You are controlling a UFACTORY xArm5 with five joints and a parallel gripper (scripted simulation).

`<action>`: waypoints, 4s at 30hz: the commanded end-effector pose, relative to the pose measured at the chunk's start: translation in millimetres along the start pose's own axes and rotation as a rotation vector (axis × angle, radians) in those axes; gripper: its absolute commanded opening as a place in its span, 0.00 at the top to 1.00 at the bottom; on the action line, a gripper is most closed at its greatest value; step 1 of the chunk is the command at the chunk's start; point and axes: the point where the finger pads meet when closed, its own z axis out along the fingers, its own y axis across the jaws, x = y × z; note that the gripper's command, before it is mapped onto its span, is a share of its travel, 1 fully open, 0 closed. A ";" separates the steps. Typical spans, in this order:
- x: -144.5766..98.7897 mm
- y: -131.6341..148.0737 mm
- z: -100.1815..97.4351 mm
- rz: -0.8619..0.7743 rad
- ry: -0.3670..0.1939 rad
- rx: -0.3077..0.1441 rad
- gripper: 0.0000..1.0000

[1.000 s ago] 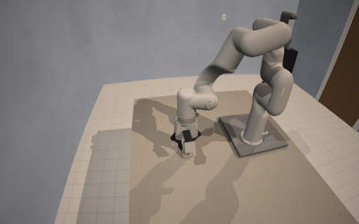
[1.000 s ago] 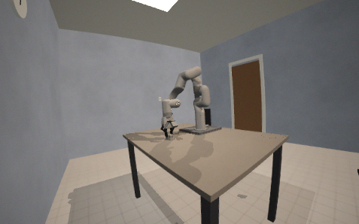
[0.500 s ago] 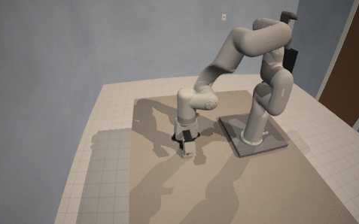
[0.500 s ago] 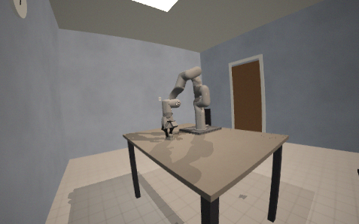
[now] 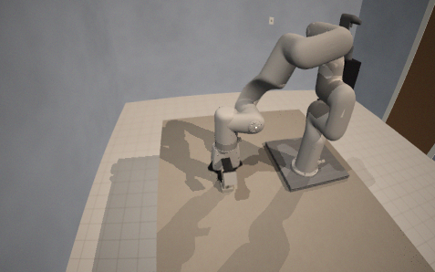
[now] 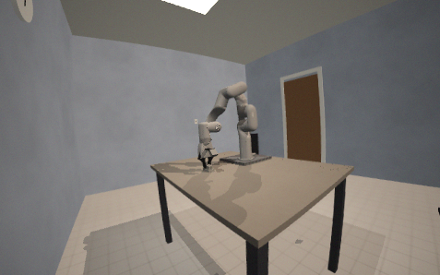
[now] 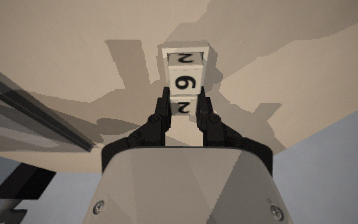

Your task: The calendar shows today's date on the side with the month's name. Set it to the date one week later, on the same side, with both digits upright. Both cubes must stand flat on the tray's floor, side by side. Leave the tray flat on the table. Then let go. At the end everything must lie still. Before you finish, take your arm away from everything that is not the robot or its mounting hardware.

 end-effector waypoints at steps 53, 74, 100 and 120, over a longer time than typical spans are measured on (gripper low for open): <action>-16.3 2.9 -98.4 0.295 0.000 -0.004 0.73; -55.9 3.8 -94.7 0.979 0.002 -0.004 0.73; -90.6 1.1 -91.4 1.570 0.003 -0.004 0.73; -90.5 1.0 -67.1 1.571 0.003 -0.004 0.73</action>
